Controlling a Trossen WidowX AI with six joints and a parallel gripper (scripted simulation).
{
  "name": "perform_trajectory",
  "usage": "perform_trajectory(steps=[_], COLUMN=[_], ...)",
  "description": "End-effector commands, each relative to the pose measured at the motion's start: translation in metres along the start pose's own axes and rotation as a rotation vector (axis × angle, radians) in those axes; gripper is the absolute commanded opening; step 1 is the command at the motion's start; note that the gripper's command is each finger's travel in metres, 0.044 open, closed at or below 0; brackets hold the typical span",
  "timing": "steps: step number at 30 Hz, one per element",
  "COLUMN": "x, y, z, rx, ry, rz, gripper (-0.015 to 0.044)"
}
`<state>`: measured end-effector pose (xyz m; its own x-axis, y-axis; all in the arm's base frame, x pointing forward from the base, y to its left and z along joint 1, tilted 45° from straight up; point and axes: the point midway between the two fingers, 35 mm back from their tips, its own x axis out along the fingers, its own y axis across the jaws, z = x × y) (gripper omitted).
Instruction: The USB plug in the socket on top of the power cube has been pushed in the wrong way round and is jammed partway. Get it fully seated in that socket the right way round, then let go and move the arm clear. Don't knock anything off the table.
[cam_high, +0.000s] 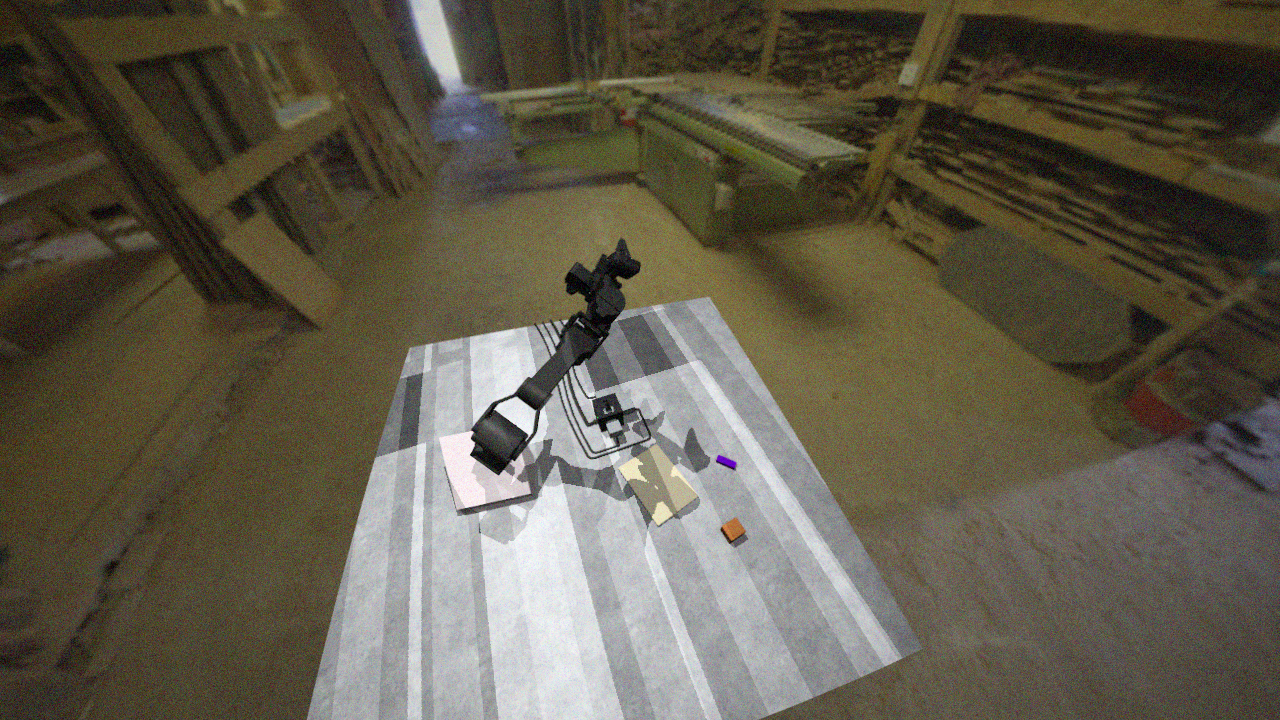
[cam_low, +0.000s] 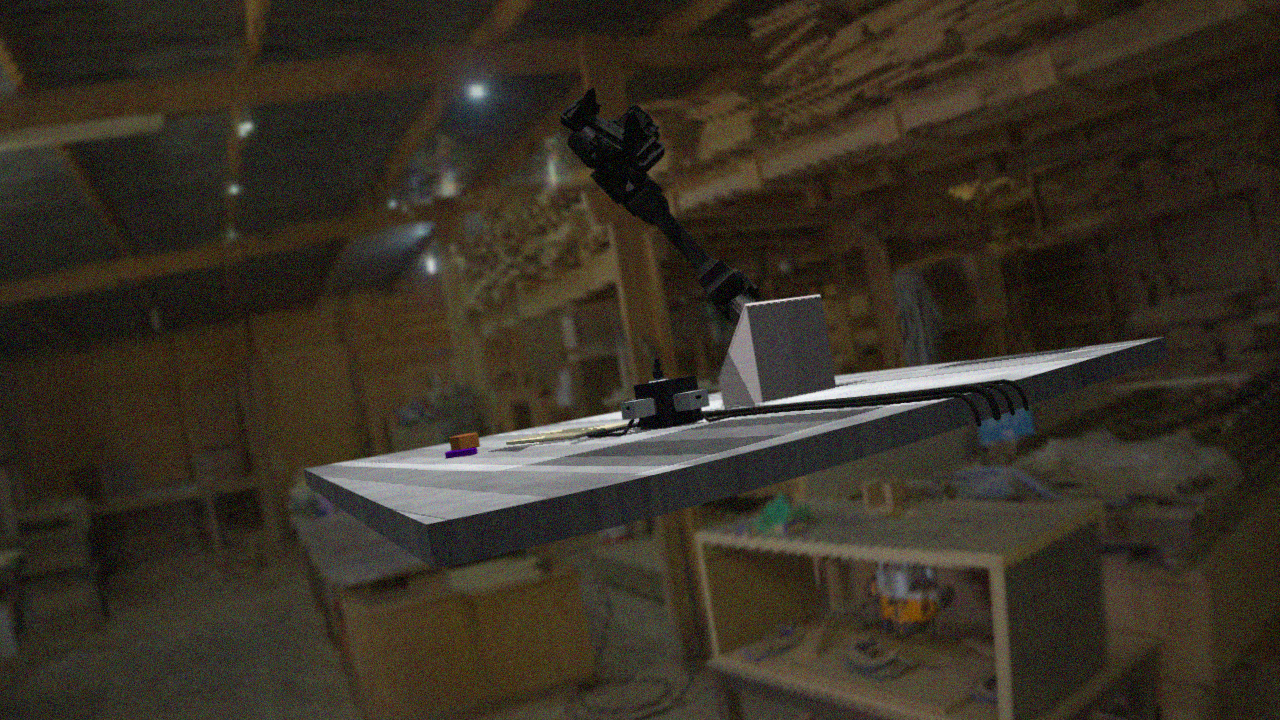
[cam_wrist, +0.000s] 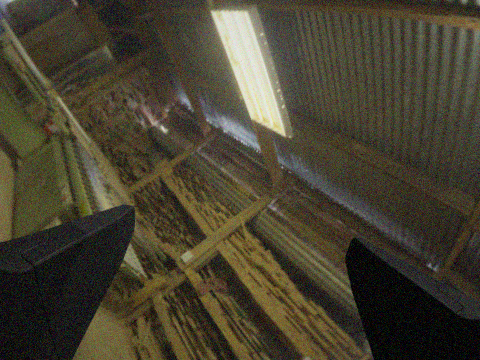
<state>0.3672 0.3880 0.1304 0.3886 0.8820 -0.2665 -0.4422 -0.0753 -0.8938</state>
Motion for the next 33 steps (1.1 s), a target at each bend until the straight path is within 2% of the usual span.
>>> perform_trajectory(steps=[1, 7, 12, 17, 25, 33], x=[0.000, -0.005, -0.024, -0.040, -0.075, -0.118], y=[0.001, 0.051, 0.098, 0.123, 0.160, 0.191], z=[-0.002, -0.052, -0.091, -0.108, -0.131, -0.146], rx=[0.020, 0.639, 1.156, 1.415, 1.765, 2.012], ry=[0.007, 0.291, 0.613, 0.815, 1.154, 1.497], rz=[0.005, 0.121, 0.111, 0.049, -0.153, -0.512], gripper=[0.0426, 0.0440, 0.0440, 0.0440, 0.0440, 0.0440])
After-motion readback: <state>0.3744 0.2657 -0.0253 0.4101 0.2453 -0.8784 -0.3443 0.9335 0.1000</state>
